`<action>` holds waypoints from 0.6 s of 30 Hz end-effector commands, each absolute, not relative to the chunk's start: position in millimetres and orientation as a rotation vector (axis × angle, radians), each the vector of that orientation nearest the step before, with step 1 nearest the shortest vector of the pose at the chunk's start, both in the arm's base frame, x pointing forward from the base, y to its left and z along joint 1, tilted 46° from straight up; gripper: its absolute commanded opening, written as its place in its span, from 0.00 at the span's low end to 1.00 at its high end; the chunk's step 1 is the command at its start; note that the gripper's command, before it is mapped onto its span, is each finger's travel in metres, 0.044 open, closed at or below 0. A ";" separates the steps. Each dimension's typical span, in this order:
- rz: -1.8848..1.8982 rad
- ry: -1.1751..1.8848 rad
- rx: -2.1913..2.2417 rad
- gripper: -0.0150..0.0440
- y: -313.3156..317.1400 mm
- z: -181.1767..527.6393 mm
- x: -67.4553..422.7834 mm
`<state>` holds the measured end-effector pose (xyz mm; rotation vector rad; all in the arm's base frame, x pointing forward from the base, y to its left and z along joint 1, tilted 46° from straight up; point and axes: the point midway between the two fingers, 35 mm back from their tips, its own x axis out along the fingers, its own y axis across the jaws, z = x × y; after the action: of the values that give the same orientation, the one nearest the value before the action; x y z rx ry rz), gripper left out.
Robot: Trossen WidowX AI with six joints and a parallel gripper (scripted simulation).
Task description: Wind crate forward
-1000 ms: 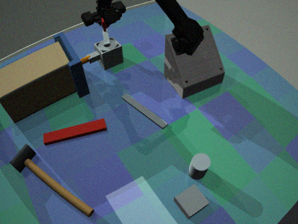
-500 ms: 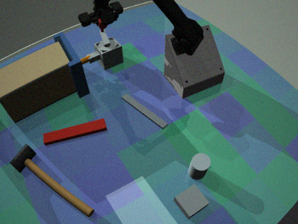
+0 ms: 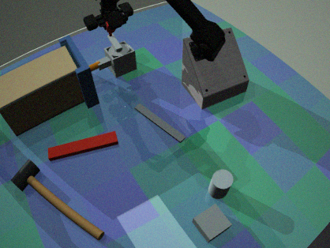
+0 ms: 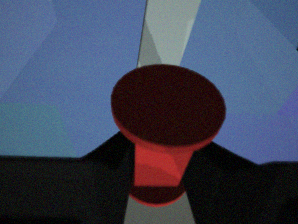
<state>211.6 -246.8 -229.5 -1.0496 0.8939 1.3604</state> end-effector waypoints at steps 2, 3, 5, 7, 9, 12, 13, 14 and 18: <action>1.344 0.851 -1.069 0.25 -241.0 -227.0 233.4; 1.344 0.850 -1.069 0.25 -240.8 -226.9 234.3; 1.344 0.850 -1.069 0.25 -240.4 -226.4 236.5; 1.344 0.850 -1.069 0.25 -239.9 -225.9 238.6; 1.344 0.850 -1.069 0.25 -239.4 -225.4 240.8; 1.344 0.849 -1.069 0.25 -238.5 -224.5 244.2; 1.344 0.849 -1.069 0.25 -238.3 -224.2 245.1; 1.344 0.849 -1.069 0.25 -237.9 -223.9 246.3; 1.344 0.849 -1.069 0.25 -236.6 -222.6 250.5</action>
<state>240.1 -242.8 -225.3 -1.0737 0.8793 1.3545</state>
